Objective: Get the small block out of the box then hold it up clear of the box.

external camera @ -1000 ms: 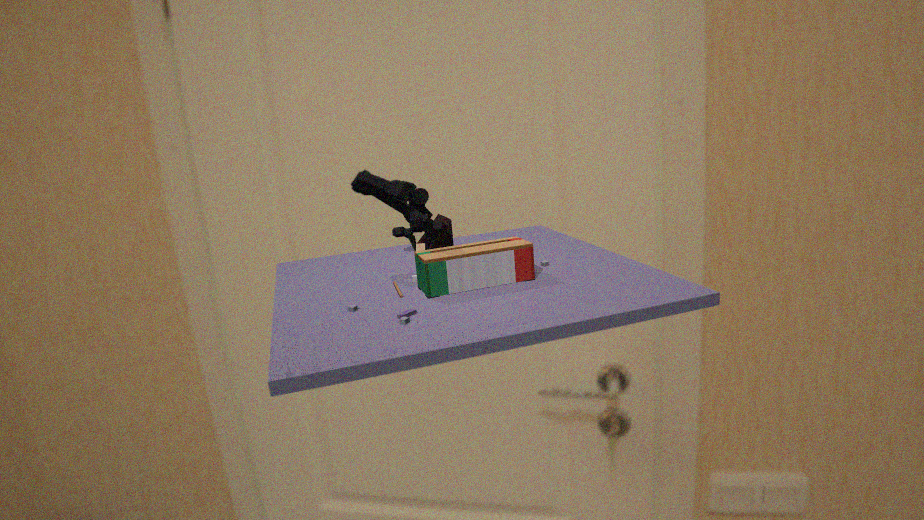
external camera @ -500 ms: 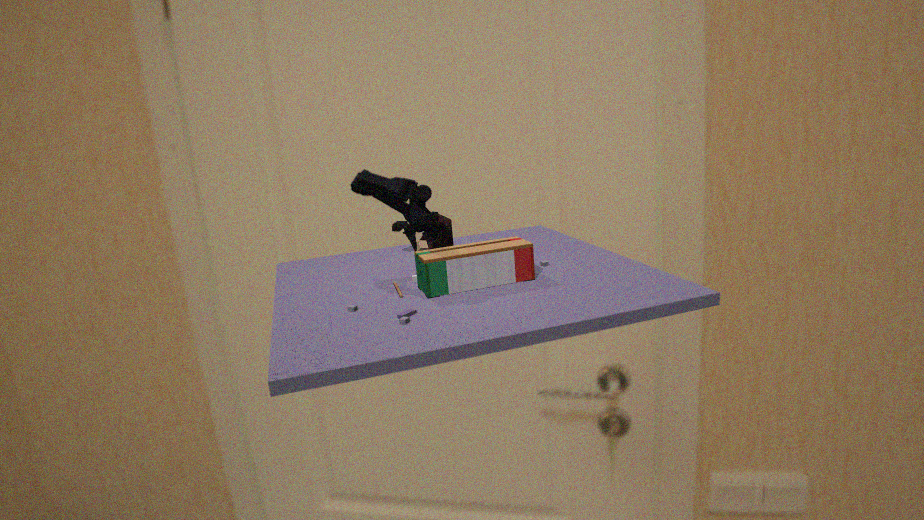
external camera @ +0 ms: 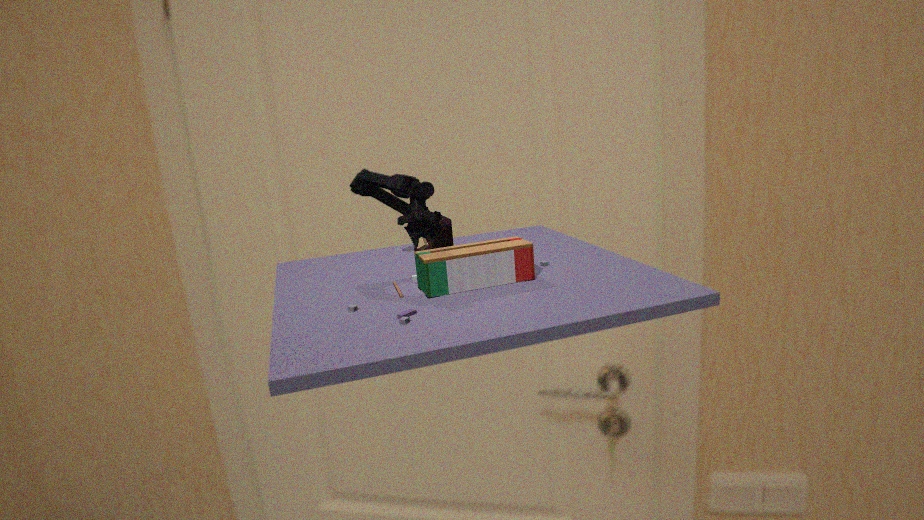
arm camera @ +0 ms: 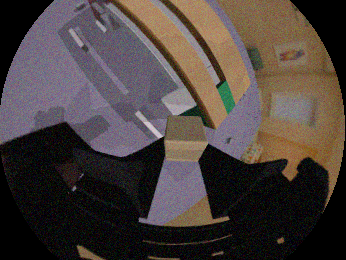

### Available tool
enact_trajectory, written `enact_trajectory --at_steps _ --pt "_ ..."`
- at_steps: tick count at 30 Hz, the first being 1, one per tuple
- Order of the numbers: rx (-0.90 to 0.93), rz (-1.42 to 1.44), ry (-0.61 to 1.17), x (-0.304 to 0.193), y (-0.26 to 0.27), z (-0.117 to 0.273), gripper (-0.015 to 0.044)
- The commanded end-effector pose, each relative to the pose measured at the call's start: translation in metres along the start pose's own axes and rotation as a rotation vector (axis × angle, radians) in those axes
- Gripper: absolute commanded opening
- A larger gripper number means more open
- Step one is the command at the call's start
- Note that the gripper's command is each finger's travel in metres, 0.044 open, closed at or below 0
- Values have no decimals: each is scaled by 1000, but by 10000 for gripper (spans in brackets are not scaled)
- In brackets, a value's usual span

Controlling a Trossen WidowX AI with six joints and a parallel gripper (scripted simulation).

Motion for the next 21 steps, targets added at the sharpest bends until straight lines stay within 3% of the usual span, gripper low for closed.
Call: enact_trajectory --at_steps 1,21 --pt "-13 143 4 1 -2 3 0" --pt "-49 959 54 1 -5 18 0"
Point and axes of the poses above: the point midway between the two fingers, 35 mm back from their tips, its own z axis back along the fingers, its own y axis across the jaws, x = y × z, the point moved 9 cm from there along z, back along the fingers, and after that the axes turned 4 degrees about z, right-handed, at the moved point
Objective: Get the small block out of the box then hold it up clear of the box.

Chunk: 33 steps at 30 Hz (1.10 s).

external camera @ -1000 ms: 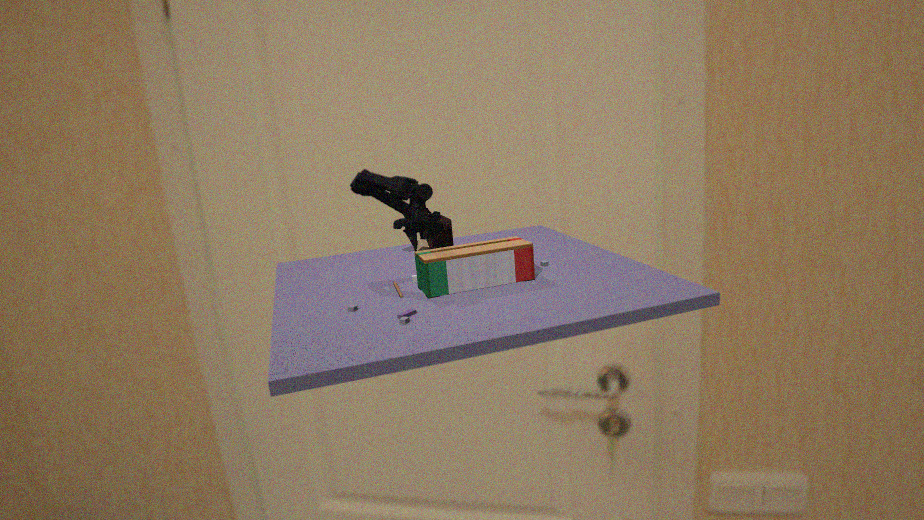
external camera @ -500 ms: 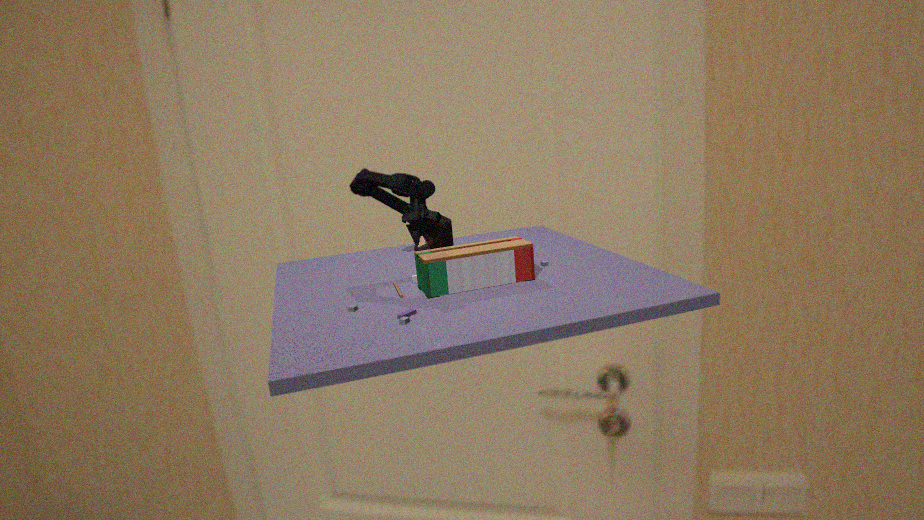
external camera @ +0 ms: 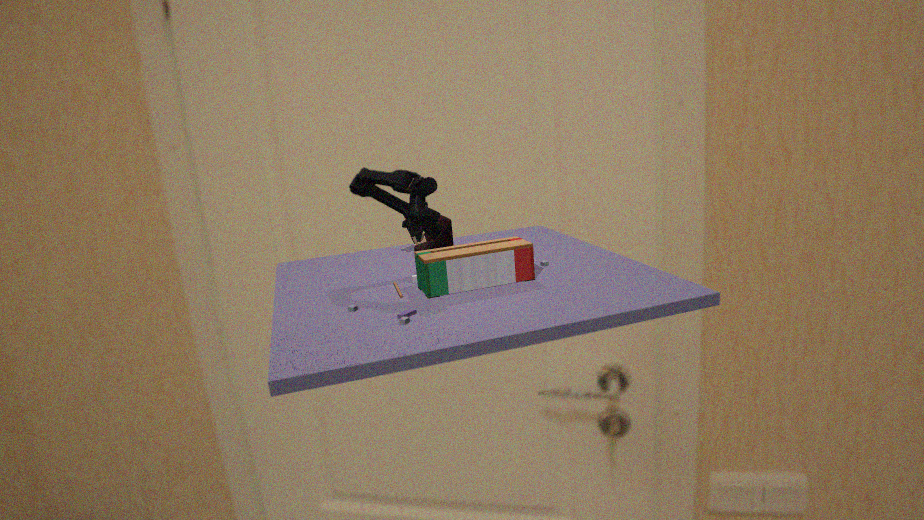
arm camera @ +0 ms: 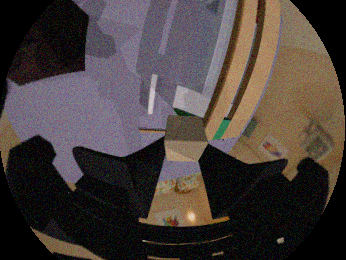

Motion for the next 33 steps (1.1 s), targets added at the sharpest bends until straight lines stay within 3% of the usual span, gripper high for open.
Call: enact_trajectory --at_steps 1,20,33 --pt "-8 142 14 -1 -2 4 0" --pt "-7 910 80 -5 -4 18 0" --pt "-7 937 83 -5 -4 19 0"
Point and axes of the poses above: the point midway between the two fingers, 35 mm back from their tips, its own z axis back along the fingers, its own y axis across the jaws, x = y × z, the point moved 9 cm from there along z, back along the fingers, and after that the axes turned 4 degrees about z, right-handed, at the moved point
